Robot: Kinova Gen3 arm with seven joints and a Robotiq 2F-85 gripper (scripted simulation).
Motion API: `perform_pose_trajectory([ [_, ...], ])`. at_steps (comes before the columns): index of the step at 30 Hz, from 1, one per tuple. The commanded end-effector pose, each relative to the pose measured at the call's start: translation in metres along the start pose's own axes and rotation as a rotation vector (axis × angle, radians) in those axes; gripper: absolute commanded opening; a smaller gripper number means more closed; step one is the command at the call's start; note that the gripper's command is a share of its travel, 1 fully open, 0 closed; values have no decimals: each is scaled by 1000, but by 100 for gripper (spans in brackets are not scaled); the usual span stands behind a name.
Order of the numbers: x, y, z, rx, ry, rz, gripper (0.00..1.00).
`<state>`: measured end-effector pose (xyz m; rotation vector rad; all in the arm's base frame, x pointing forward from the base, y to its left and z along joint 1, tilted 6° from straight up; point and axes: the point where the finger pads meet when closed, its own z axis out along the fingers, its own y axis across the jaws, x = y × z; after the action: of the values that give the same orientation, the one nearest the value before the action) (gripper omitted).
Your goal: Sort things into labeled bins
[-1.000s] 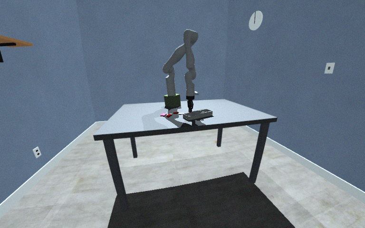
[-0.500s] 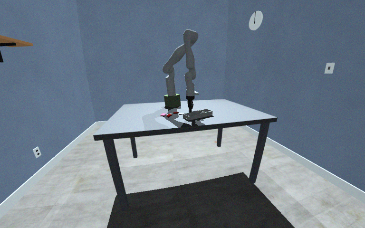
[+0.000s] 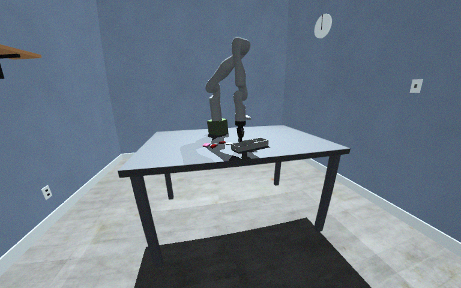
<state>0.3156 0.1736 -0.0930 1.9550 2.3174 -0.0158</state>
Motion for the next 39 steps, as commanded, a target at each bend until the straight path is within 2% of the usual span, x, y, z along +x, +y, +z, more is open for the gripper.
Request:
perform_pose_trajectory([
  [1, -1, 1, 0, -1, -1, 1, 11],
  [7, -1, 1, 0, -1, -1, 1, 11],
  [21, -1, -2, -47, 5, -3, -9, 11],
  [23, -1, -2, -47, 5, -3, -9, 11],
  [27, -1, -2, -61, 5, -3, -9, 11],
  [39, -1, 1, -60, -1, -1, 1, 11],
])
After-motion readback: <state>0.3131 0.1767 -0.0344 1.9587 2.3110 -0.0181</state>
